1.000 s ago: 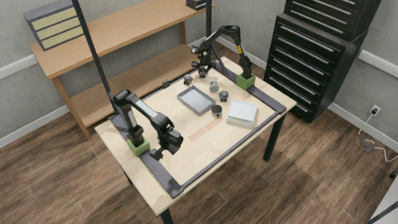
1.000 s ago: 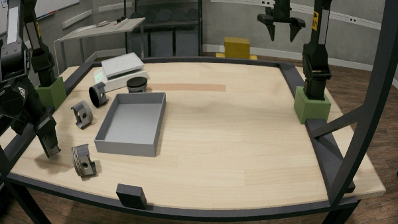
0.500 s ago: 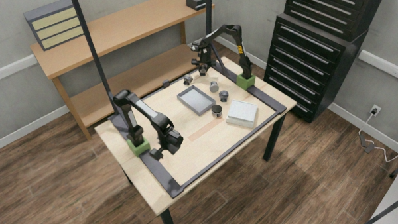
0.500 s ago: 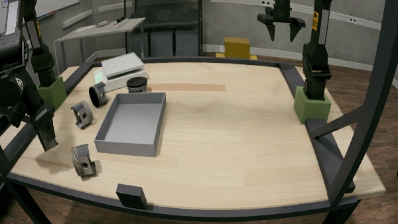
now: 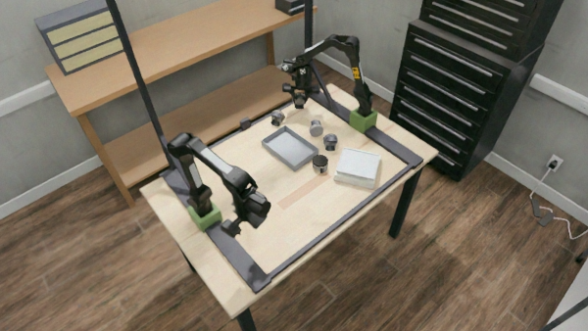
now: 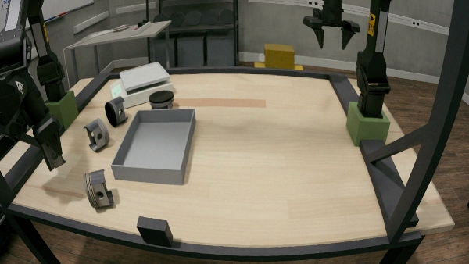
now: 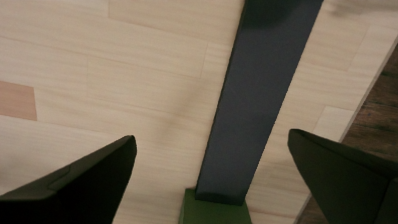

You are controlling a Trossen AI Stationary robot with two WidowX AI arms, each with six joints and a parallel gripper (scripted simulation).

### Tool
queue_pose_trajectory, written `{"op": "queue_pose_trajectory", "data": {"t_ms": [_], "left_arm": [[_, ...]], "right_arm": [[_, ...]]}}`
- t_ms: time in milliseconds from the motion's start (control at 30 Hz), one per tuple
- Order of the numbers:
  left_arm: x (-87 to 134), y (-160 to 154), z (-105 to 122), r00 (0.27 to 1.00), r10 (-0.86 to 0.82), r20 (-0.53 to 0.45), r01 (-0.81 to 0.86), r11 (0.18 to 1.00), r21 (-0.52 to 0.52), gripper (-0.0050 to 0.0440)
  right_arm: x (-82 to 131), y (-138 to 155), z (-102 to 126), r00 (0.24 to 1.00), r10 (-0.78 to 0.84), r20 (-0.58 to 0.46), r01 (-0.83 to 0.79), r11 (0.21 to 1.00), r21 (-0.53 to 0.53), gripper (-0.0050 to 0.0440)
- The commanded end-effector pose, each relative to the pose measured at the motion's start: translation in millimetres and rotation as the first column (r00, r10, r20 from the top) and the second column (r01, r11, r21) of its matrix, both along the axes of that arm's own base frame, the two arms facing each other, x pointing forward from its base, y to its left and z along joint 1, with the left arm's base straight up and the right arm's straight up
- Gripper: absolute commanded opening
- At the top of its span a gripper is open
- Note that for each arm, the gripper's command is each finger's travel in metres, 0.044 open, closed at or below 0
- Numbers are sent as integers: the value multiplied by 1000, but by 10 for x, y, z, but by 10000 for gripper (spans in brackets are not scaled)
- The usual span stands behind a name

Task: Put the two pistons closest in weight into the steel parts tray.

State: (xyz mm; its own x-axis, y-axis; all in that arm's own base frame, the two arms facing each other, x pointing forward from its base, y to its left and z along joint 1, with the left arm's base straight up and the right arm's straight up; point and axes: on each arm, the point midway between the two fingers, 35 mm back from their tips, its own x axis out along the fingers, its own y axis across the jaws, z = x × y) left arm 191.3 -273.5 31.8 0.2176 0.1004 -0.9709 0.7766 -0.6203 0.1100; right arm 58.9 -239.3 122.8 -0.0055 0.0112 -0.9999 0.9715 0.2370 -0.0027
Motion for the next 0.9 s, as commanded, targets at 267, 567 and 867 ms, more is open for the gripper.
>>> {"op": "queue_pose_trajectory", "data": {"t_ms": [267, 567, 867], "left_arm": [[72, -101, 361, 999, 7, 35, -5, 998, -62, 158], [73, 301, 344, 980, 198, 22, -196, 978, -69, 158], [97, 648, 374, 927, 375, 16, -372, 924, -90, 158]], "right_arm": [[24, -51, 85, 1000, 7, 10, -6, 999, -31, 400], [24, -51, 85, 1000, 7, 10, -6, 999, -31, 400], [24, -51, 85, 1000, 7, 10, -6, 999, -31, 400]]}}
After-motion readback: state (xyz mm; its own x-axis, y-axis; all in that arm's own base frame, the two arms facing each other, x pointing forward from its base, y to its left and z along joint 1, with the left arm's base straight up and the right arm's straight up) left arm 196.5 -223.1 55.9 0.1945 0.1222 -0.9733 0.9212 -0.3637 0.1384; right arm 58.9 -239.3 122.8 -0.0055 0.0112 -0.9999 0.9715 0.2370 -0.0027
